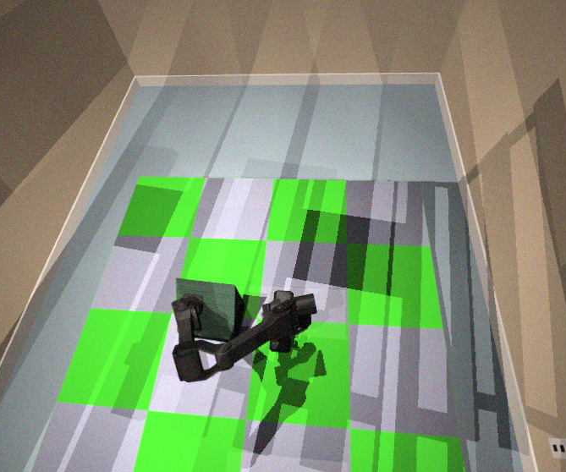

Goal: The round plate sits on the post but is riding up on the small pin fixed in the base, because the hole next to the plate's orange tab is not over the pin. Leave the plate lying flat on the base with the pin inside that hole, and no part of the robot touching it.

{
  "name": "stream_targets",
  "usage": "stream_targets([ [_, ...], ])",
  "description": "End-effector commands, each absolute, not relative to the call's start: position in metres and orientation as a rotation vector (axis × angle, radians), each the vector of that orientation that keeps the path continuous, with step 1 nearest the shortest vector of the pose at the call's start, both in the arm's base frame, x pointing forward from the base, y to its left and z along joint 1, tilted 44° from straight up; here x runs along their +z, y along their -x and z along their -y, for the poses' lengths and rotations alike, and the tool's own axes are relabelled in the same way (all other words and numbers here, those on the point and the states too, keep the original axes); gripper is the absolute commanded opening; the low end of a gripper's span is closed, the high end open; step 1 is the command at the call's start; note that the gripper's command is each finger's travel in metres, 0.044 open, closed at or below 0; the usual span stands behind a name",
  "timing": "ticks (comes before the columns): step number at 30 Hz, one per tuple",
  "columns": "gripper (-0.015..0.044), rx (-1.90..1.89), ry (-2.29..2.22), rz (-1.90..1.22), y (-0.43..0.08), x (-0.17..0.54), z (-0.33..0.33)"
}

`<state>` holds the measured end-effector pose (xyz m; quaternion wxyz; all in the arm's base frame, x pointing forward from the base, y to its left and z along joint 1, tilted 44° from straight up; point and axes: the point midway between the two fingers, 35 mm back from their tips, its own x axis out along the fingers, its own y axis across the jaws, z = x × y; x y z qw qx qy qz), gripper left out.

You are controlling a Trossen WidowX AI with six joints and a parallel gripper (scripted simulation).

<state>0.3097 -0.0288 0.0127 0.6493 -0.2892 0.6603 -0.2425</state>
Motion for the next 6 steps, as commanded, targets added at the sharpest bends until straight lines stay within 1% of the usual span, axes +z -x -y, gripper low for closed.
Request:
stream_targets([
  [1, 0.0, -0.548, 0.662, -1.501, -0.3096, 0.0123, 0.0285],
  [6, 0.0, -0.548, 0.662, -1.501, -0.3096, 0.0123, 0.0285],
])
